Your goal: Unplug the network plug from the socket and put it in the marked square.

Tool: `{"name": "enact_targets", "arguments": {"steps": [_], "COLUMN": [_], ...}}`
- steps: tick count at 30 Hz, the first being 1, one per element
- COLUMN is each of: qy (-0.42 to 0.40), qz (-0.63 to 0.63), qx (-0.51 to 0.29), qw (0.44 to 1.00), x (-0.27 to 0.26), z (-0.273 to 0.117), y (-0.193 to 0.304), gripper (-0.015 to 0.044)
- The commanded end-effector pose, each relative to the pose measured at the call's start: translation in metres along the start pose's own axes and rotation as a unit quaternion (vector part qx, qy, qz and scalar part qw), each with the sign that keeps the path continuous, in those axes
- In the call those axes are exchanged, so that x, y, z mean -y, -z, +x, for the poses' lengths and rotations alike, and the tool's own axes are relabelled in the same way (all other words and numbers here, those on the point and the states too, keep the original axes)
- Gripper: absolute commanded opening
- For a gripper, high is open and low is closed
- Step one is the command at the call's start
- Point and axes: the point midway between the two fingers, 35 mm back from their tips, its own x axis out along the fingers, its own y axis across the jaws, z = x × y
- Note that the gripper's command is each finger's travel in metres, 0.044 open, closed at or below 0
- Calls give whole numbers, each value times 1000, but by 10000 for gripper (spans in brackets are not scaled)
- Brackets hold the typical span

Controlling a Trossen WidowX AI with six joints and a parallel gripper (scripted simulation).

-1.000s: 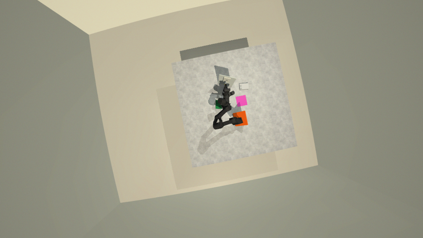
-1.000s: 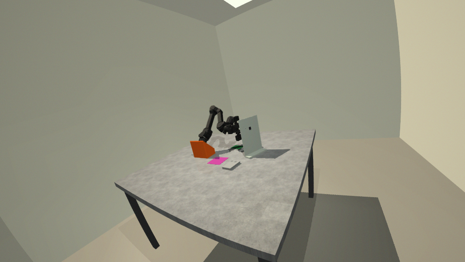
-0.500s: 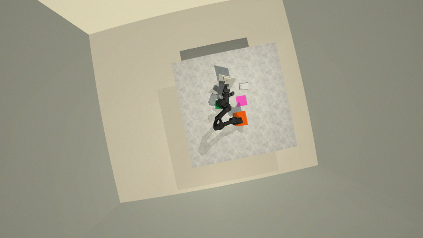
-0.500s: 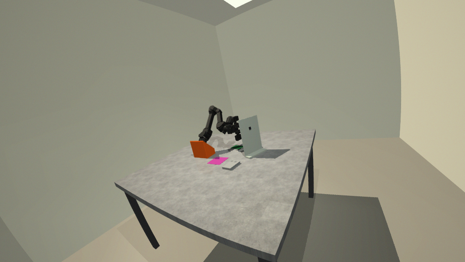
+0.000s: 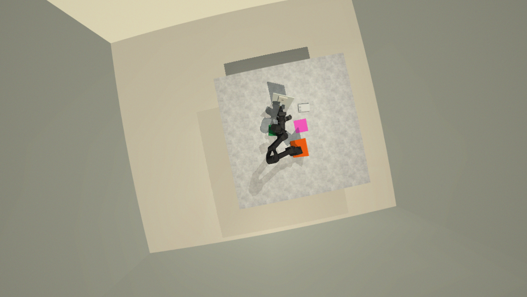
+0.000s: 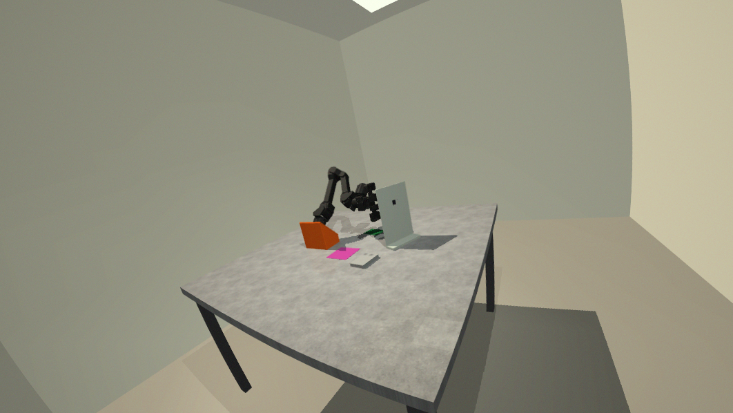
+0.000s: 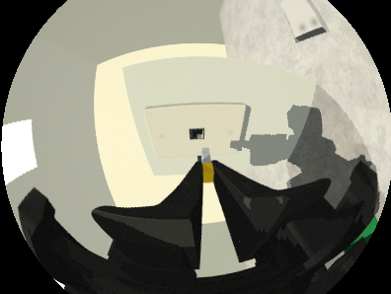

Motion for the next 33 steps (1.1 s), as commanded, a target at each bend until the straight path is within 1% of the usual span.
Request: {"name": "enact_targets", "arguments": {"steps": [1,33], "qy": [-3,-3], "qz": [2,2], "qx": [2,2], "qw": [1000,1000], "x": [-1,-1], "z": [-2,-14], "y": [0,5], "gripper": [0,0]}}
